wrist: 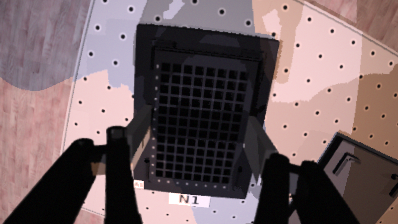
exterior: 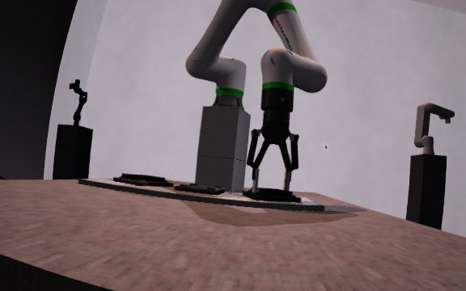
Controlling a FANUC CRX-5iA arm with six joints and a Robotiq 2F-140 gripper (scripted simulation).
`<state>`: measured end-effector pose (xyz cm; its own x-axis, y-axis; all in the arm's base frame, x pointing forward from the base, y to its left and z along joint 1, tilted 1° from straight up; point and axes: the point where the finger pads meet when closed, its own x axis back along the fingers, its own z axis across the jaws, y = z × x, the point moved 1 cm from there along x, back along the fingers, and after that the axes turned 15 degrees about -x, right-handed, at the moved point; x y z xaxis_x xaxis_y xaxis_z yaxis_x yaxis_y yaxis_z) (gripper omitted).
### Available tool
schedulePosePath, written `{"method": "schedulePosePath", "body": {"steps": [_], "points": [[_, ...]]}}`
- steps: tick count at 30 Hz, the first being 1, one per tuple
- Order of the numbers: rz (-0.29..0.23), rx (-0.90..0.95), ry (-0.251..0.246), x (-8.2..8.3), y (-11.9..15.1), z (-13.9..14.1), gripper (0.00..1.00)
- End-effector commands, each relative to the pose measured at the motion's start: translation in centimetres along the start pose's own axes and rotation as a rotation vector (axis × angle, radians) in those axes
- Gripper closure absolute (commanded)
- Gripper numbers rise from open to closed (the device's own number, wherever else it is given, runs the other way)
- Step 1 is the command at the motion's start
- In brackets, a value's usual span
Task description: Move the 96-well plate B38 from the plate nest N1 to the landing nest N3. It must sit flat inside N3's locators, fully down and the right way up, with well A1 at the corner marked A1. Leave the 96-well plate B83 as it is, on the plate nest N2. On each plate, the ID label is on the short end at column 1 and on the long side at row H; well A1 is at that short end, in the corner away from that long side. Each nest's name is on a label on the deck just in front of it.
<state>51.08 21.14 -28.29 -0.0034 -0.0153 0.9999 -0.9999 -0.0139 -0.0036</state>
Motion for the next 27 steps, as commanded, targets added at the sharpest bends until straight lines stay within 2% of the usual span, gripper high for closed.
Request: {"method": "schedulePosePath", "body": {"steps": [1, 14, 22, 27], "points": [[0.0, 0.0, 0.0, 0.0, 0.0, 0.0, 1.0], [0.0, 0.0, 0.0, 0.2, 0.0, 0.0, 1.0], [0.0, 0.0, 0.0, 1.1, 0.0, 0.0, 1.0], [0.0, 0.0, 0.0, 2.3, 0.0, 0.0, 1.0]]}}
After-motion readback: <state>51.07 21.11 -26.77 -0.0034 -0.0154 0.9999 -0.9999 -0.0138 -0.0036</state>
